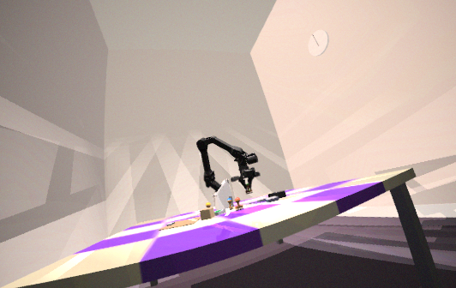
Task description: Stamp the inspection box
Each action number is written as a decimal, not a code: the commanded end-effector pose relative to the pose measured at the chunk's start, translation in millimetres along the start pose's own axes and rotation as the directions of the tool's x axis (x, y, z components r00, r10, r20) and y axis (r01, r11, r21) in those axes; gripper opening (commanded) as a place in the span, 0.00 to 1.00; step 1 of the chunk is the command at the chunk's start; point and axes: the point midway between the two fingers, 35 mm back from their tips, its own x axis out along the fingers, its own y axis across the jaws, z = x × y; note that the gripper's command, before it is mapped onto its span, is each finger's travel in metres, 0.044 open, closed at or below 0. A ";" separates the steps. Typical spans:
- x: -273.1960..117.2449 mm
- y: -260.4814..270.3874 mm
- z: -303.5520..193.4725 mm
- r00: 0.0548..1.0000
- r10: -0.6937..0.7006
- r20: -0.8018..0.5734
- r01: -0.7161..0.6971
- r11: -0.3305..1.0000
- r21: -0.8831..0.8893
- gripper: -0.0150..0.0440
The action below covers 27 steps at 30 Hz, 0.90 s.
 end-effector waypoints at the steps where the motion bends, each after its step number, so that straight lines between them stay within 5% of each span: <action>1: -3.2 0.5 1.6 1.000 0.007 -0.001 -0.007 1.000 0.008 0.25; 27: -11.0 -132.2 85.4 0.999 0.048 0.011 -0.048 0.999 0.000 0.25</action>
